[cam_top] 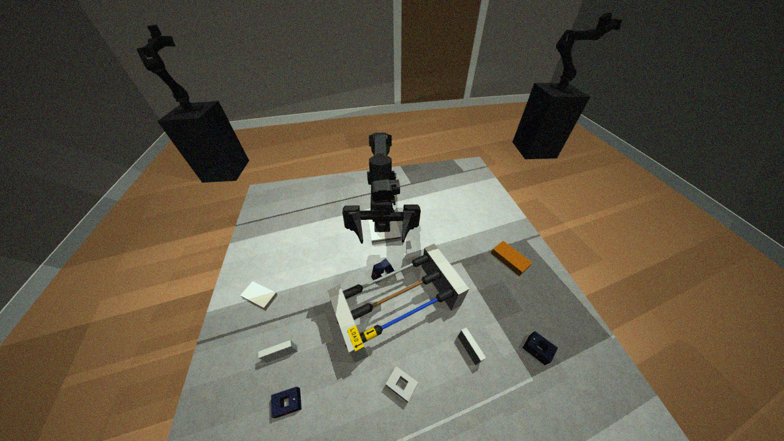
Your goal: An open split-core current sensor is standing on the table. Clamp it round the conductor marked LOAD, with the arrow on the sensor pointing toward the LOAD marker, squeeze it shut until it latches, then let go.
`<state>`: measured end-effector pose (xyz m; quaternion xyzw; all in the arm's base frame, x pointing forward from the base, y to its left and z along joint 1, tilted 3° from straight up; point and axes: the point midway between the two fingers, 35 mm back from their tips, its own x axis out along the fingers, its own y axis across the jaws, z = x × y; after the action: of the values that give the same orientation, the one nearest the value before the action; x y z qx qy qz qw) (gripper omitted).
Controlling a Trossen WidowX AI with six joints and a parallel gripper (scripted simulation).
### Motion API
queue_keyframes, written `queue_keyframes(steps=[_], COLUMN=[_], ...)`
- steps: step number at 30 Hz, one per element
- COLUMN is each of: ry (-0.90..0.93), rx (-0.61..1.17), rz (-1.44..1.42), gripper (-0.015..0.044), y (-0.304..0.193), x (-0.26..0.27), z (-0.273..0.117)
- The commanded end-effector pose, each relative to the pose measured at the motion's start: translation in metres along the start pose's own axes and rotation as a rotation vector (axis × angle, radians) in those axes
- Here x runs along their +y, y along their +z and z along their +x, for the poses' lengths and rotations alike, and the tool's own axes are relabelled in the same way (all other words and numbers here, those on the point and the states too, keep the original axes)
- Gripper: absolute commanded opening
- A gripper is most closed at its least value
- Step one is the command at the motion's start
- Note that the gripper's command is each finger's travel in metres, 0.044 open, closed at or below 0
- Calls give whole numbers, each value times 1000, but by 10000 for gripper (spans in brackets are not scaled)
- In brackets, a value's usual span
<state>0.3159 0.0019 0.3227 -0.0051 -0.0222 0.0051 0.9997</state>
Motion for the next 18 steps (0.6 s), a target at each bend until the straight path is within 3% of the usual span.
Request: queue_keyframes(steps=[1,9,18], ry=[-21,-82,-114], rx=[61,449,902], rz=[16,54,81], gripper=[440,440,440], y=[-4,-42,-95], x=[-6,-30,-55], z=[12,72,106])
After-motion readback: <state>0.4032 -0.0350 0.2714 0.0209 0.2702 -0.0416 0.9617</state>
